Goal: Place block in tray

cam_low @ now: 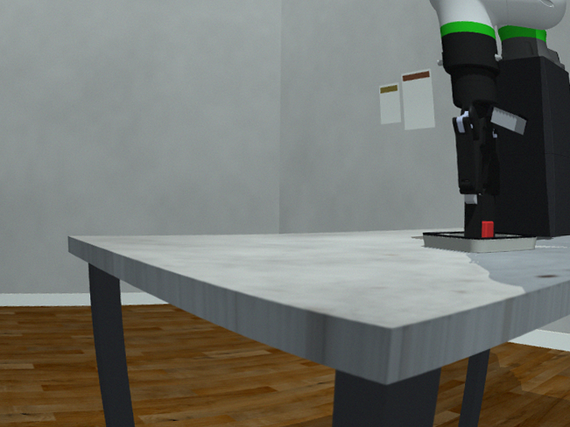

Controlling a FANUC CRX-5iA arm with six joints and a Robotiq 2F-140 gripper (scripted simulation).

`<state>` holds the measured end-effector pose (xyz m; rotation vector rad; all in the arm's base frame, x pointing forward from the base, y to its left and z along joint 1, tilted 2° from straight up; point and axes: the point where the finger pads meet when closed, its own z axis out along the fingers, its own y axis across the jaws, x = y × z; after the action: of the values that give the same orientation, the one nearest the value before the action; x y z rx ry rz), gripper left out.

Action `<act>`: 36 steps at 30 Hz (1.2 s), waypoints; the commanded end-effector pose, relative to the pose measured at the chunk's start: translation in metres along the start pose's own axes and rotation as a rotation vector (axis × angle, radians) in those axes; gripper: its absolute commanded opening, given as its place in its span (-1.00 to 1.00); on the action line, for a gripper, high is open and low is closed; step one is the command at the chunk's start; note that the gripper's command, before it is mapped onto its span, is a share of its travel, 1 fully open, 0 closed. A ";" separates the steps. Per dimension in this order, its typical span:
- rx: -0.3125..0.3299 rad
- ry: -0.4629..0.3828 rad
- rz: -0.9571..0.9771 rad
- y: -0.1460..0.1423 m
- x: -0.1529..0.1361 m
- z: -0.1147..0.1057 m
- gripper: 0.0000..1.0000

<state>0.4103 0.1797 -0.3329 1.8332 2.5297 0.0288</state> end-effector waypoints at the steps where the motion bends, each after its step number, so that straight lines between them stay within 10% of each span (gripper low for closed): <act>1: -0.001 0.000 0.000 0.001 0.000 -0.002 -0.25; 36: -0.001 0.000 0.000 0.001 0.000 -0.064 -0.25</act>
<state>0.4086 0.1793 -0.2700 1.8332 2.5297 0.0287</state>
